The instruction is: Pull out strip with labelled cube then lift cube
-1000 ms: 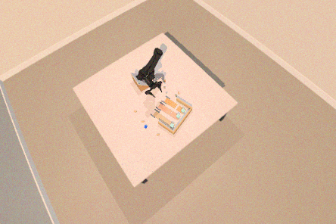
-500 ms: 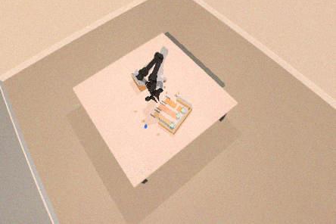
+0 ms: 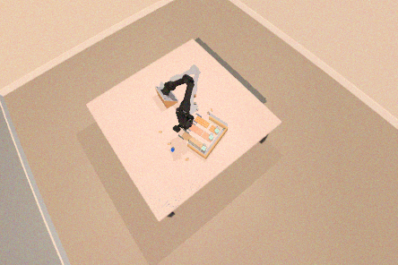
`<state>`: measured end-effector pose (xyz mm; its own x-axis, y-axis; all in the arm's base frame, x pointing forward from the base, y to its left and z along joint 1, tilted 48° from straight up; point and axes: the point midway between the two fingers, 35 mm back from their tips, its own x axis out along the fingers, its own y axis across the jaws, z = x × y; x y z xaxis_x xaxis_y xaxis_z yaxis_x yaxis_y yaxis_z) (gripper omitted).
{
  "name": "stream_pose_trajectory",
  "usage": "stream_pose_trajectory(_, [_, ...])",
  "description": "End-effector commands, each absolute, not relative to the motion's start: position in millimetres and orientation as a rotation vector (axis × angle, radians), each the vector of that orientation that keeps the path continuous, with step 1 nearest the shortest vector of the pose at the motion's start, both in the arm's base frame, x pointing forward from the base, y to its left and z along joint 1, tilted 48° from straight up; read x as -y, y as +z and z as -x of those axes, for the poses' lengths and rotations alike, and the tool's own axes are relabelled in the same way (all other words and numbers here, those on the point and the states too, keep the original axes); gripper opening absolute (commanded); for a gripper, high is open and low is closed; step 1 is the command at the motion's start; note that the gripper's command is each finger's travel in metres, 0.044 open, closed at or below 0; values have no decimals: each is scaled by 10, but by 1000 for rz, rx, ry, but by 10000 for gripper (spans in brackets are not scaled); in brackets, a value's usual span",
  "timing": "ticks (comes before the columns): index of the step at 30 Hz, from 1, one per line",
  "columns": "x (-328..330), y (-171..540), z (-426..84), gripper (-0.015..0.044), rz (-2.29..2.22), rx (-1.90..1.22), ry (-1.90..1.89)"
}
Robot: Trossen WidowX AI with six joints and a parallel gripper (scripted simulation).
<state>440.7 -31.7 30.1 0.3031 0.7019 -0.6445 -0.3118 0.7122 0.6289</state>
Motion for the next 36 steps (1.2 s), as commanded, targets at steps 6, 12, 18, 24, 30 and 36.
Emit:
stream_pose_trajectory(6, [0,-216,-4411,0,-304,-1323,972])
stream_pose_trajectory(12, [-2,-214,-4406,0,-304,-1323,972])
stream_pose_trajectory(18, [-28,-216,-4364,0,-304,-1323,972])
stream_pose_trajectory(24, [-101,-283,-4367,0,-304,-1323,972])
stream_pose_trajectory(30, [-175,-350,-4367,0,-304,-1323,972])
stream_pose_trajectory(36, [-250,-415,-4364,0,-304,-1322,972])
